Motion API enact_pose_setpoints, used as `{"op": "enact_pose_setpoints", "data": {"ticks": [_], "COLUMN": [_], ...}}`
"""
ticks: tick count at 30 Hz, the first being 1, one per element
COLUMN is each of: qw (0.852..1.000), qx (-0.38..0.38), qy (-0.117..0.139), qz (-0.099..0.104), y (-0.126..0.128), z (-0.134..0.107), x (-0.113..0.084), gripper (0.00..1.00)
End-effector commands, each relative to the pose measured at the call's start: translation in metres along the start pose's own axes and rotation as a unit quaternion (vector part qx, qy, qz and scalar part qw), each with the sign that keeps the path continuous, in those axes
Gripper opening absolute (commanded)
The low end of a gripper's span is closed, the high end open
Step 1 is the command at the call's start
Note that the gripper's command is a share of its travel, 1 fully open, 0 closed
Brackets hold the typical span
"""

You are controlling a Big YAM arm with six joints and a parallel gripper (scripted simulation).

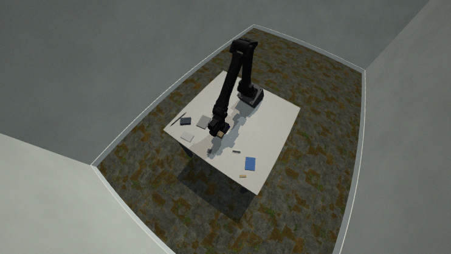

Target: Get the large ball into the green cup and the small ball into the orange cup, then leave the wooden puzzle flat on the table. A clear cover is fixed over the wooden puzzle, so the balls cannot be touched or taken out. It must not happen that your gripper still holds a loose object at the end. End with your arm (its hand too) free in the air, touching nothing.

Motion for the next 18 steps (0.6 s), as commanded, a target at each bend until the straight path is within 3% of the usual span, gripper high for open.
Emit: {"op": "enact_pose_setpoints", "data": {"ticks": [1, 9, 11, 13, 14, 18], "qw": [1.0, 0.999, 0.999, 0.999, 1.0, 0.999], "qx": [0.009, 0.006, 0.006, 0.006, 0.005, 0.006], "qy": [-0.026, -0.04, -0.053, -0.053, -0.023, -0.034], "qz": [-0.001, -0.003, -0.003, -0.003, 0.0, -0.002], "y": [-0.003, -0.005, -0.006, -0.006, -0.005, -0.004], "z": [0.009, 0.008, 0.021, 0.021, 0.019, 0.022], "x": [-0.01, -0.01, -0.017, -0.017, -0.009, -0.016], "gripper": [0.7, 0.7, 0.7, 0.7, 0.7, 0.7]}}
Point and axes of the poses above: the point where the finger pads meet when closed, its own x axis out along the fingers, its own y axis across the jaws, z = x × y, the point moved 3 cm from there along -x, back along the fingers
